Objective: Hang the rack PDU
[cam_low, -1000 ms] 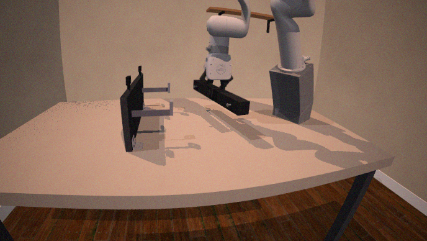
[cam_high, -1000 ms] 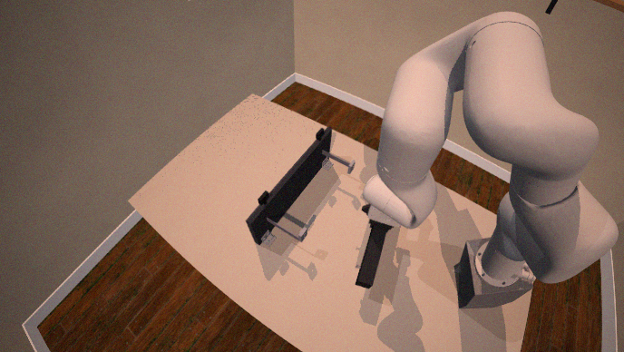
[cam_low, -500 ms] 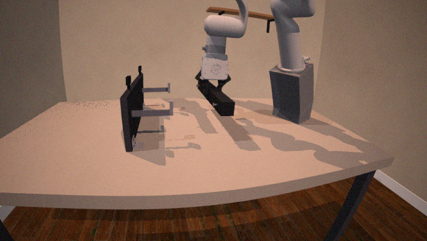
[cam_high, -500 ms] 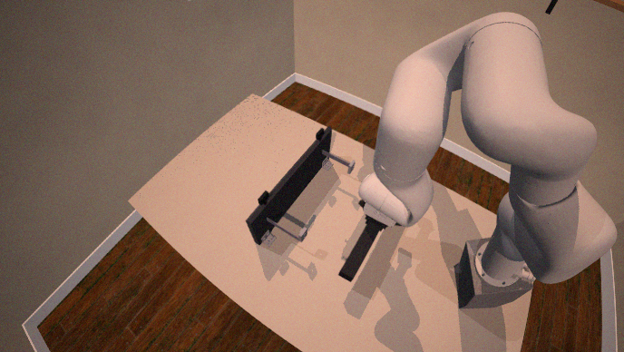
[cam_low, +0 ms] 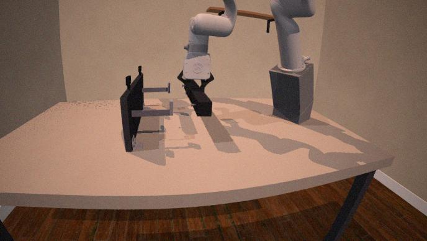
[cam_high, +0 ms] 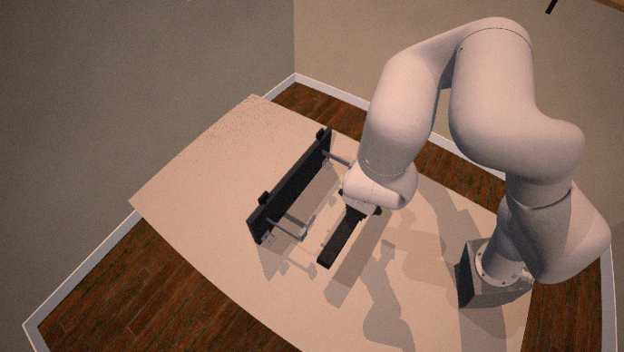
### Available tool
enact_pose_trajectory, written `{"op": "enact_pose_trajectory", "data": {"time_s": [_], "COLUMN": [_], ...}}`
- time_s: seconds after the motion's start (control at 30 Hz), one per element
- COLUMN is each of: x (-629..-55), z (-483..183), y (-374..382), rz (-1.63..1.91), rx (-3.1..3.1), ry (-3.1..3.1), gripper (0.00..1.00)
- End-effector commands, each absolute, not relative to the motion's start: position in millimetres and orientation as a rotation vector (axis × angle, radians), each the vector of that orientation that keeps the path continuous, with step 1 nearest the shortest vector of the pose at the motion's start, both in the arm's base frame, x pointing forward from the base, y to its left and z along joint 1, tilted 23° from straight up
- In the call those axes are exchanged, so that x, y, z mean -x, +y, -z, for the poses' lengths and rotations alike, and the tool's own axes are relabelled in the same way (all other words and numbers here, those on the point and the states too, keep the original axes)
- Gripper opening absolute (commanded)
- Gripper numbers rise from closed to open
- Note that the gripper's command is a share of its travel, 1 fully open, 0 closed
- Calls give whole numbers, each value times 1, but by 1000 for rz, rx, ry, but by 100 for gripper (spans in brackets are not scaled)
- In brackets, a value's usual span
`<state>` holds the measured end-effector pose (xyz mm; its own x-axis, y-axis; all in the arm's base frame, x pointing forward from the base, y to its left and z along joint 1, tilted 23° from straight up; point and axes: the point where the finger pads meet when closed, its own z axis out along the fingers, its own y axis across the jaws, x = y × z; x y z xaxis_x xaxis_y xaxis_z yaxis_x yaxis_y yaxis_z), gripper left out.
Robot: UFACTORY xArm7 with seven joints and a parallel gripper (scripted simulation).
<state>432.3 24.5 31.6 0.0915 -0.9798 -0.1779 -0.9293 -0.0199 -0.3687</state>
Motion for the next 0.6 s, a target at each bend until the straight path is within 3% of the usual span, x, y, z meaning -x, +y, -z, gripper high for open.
{"op": "enact_pose_trajectory", "data": {"time_s": [0.0, 0.57], "x": [-455, -479], "z": [-39, -48], "y": [25, 26], "rz": [158, 158], "rx": [1996, 1996], "ry": [1886, 1886], "gripper": [0, 0]}}
